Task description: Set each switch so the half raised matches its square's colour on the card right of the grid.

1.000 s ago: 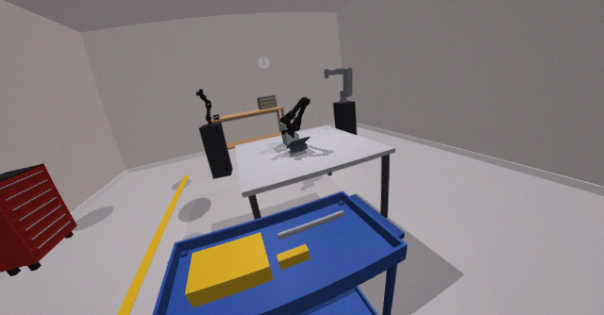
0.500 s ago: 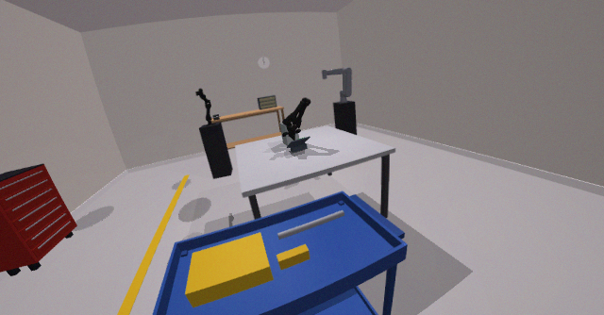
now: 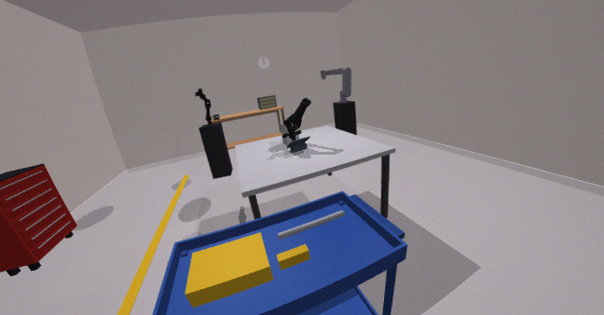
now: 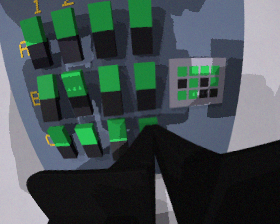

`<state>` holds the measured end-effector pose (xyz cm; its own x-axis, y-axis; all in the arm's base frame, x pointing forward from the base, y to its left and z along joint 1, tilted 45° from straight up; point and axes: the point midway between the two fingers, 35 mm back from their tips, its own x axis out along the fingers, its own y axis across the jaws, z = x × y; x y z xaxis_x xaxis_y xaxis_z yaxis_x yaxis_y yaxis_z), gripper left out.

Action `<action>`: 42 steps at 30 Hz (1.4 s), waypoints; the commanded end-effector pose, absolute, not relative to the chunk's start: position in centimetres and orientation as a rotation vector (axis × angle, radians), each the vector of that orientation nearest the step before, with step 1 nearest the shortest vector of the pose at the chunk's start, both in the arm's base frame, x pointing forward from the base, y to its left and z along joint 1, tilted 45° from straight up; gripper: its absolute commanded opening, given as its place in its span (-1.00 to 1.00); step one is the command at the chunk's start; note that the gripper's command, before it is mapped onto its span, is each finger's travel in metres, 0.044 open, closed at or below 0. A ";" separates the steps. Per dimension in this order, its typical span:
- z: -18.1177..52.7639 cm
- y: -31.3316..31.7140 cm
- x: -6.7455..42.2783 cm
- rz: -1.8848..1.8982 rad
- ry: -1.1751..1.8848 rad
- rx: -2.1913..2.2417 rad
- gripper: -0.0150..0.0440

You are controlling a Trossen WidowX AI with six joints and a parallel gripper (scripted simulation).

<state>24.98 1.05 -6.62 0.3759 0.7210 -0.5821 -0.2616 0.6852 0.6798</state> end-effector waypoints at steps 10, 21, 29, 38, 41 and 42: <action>-6.6 1.2 24.9 0.669 0.999 0.541 -0.49; -6.7 1.3 24.9 0.670 0.999 0.541 -0.49; -6.7 1.3 25.0 0.670 0.999 0.541 -0.49; -6.8 1.4 25.0 0.670 0.999 0.541 -0.49; -6.8 1.5 25.0 0.670 0.999 0.541 -0.49; -6.8 1.5 25.0 0.670 0.999 0.541 -0.49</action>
